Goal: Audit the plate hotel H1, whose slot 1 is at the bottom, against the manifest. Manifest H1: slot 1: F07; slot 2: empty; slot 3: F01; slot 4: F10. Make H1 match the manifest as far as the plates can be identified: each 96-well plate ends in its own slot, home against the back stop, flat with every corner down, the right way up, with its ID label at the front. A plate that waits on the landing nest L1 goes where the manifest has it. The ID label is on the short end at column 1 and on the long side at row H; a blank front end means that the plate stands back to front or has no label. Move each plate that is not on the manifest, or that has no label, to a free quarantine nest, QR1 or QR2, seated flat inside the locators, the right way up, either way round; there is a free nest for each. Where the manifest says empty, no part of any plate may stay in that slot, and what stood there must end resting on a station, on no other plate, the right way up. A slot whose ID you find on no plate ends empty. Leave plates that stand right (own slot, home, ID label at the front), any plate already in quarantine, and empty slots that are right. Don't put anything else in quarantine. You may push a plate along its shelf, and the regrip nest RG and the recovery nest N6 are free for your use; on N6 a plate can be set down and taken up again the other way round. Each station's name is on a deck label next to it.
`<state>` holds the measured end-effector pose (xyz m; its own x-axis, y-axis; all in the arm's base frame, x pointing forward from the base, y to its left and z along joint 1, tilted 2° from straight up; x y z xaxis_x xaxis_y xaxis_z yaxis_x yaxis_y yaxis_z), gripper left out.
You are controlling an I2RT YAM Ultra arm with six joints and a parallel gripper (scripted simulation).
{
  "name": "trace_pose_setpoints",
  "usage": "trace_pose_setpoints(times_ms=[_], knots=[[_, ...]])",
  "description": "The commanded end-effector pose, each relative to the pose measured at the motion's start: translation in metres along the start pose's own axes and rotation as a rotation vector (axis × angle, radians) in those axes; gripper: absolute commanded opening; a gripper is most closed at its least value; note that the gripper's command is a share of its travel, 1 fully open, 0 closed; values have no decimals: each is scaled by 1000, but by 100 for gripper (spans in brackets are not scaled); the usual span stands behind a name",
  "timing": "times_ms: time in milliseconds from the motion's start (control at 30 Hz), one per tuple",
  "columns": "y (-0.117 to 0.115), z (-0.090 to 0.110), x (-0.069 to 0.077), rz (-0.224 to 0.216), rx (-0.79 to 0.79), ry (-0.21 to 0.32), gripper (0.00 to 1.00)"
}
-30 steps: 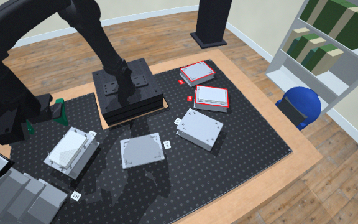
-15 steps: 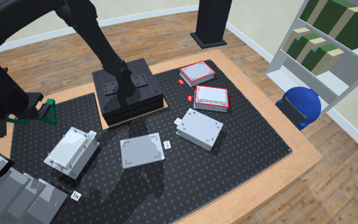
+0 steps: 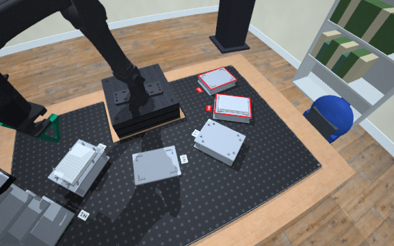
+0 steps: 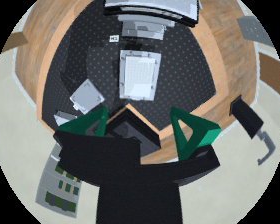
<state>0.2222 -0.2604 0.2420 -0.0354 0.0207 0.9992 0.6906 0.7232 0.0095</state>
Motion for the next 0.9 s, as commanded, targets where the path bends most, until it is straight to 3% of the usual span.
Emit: trace_pose_setpoints(times_ms=[0,867], knots=[[0,0,4,-2,-96,-13,100],[0,-1,-73,-2,-96,-14,100]])
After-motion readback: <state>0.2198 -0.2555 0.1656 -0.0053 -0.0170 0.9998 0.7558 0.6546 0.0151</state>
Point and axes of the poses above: the point where the finger pads meet when closed, its own x axis back along the fingers, its own y axis across the jaws, z = x × y, the point moved 7 cm from there along x, back along the fingers, and after that the axes turned 8 degrees about -x, right-handed, at the moved point
